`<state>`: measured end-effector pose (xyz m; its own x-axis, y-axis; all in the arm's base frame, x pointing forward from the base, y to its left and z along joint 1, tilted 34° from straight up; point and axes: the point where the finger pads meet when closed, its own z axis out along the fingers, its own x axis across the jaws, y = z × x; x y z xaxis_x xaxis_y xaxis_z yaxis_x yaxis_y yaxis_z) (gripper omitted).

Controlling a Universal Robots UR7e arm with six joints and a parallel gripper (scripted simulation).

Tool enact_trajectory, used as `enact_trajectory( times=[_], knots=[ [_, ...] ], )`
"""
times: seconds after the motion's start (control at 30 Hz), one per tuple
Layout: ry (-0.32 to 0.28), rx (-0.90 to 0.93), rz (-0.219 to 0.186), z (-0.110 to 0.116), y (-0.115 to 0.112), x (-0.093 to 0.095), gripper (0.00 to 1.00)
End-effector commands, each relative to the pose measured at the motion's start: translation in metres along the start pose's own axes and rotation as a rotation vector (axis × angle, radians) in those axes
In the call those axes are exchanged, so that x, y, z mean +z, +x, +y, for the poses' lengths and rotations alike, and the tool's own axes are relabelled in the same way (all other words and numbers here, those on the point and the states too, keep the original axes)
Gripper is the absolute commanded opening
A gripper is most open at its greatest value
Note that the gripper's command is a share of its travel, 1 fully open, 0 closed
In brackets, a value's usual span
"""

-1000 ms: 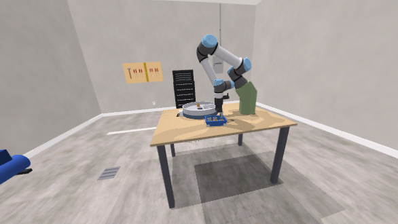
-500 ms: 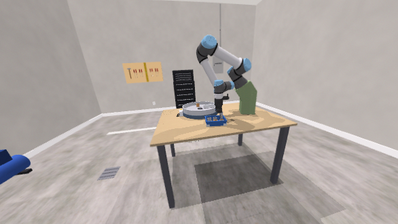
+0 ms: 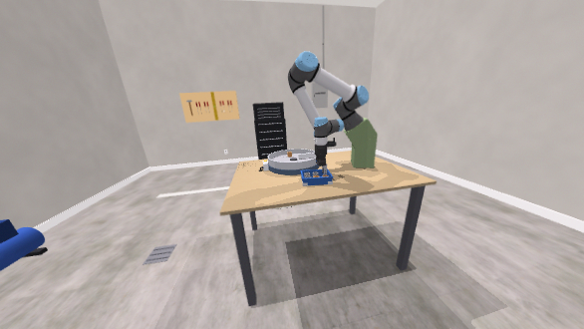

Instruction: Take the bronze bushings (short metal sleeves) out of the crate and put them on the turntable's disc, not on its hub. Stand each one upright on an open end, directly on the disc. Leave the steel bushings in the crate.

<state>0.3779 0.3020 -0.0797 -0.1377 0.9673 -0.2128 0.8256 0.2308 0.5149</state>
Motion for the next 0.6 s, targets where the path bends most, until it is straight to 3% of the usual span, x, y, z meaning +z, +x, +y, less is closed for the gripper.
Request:
enact_trajectory(
  times=[0.0,0.57],
  knots=[
    [-0.003,0.001,0.002,0.0018,0.0006,-0.0002,0.36],
    [-0.003,0.001,0.001,0.002,0.0007,0.0078,0.36]
  ],
)
